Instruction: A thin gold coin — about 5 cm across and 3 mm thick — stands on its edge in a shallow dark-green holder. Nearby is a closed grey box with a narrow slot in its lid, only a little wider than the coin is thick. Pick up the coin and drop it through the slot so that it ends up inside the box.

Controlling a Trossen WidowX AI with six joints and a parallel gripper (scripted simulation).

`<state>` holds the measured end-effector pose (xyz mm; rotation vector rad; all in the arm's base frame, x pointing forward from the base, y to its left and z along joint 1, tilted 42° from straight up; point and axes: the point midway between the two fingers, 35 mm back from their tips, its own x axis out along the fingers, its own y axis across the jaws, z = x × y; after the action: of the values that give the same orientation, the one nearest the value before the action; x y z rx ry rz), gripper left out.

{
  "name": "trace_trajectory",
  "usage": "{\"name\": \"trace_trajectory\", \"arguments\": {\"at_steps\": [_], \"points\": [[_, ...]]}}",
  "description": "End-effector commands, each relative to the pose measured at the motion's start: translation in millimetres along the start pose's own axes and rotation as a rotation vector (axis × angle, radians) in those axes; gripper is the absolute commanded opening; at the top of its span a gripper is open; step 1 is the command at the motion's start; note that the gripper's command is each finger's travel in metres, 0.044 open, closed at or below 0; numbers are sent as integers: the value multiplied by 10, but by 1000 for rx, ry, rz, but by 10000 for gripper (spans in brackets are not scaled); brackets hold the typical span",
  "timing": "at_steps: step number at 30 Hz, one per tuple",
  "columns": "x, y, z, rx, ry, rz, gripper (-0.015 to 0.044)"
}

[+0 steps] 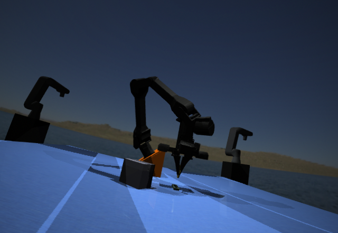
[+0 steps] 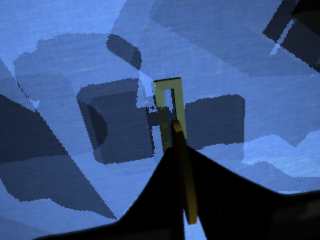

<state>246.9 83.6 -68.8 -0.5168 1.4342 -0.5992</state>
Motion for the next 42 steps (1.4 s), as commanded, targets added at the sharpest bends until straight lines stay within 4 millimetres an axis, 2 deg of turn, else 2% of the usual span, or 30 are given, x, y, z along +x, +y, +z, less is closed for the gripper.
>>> {"name": "trace_trajectory", "arguments": {"at_steps": [1, 18, 22, 42], "points": [[-118, 2, 14, 8, -2, 8, 0], [-553, -22, -20, 9, -1, 6, 0], [-571, -24, -22, -14, -1, 6, 0], [-579, -23, -3, -698, -3, 5, 0]]}}
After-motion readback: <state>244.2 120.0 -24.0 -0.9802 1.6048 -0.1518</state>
